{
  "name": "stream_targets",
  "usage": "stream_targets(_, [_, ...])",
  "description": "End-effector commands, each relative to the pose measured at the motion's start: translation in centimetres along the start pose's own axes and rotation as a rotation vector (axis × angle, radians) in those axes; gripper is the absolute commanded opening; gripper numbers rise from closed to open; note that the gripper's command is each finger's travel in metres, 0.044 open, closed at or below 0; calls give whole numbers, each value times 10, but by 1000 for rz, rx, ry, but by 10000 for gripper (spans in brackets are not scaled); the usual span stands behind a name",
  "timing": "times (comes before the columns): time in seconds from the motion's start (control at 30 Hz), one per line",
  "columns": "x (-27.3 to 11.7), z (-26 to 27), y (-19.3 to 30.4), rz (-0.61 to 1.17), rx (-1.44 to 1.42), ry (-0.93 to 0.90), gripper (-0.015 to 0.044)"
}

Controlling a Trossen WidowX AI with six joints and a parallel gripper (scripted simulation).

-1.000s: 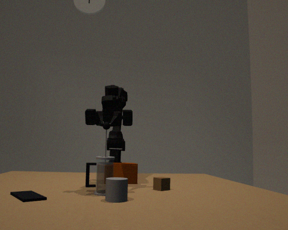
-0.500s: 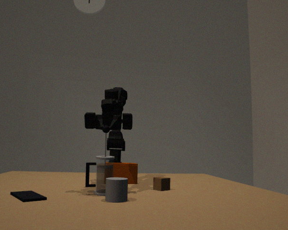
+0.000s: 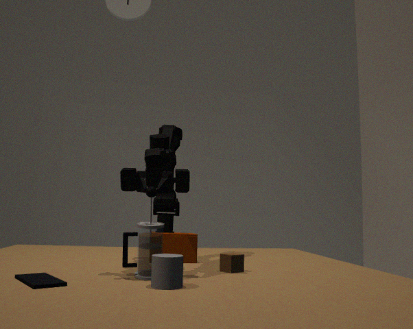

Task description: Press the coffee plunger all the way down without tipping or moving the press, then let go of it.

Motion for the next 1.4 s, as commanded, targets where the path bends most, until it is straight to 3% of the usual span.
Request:
stream_targets(0.0, [7, -3, 31, 88, 2, 13, 117])
stream_targets(1.37, [38, -3, 34, 87, 2, 13, 117])
Point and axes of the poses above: the point midway between the two fingers, 35 mm back from their tips, its own x axis out along the fingers, its own z axis across the jaws, y = z × x, the point moved 5 cm from there along -x, back along the fingers, and after that the axes turned 6 degrees about x, right-handed, at the moved point
